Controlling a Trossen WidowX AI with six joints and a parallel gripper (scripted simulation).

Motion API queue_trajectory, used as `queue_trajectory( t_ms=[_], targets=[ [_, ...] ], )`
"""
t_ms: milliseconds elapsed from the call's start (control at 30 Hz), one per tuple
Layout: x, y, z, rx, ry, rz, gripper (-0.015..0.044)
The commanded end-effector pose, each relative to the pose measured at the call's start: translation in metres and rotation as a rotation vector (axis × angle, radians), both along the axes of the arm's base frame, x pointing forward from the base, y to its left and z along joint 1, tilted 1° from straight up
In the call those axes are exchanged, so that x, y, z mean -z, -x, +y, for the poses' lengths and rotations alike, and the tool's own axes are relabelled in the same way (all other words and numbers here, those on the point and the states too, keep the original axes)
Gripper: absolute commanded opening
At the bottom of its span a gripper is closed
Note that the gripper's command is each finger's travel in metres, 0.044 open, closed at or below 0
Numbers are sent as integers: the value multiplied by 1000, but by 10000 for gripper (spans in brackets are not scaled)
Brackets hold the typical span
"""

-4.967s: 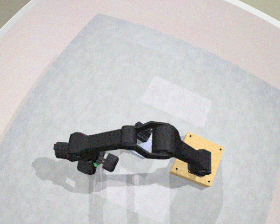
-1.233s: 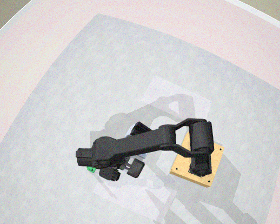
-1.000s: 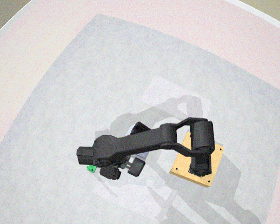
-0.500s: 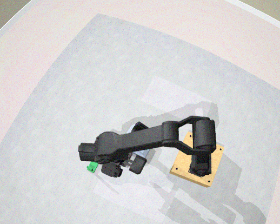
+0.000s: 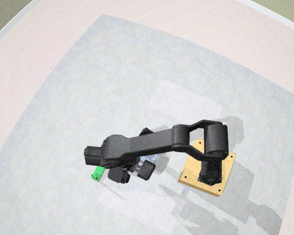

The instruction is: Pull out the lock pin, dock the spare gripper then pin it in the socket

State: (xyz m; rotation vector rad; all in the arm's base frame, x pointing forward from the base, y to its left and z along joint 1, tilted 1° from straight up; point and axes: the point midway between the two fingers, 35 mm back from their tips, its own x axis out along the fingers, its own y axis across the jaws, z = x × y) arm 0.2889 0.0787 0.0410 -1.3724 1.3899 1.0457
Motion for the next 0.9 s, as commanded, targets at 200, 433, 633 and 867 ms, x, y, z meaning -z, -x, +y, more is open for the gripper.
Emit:
queue_trajectory(
  t_ms=[200,433,633,867],
  targets=[
    [0,0,-7,-3,1,1,0],
    [0,0,-12,-3,0,3,0],
    [0,0,-16,-3,0,4,0],
    [0,1,-21,-3,0,6,0]
  ],
)
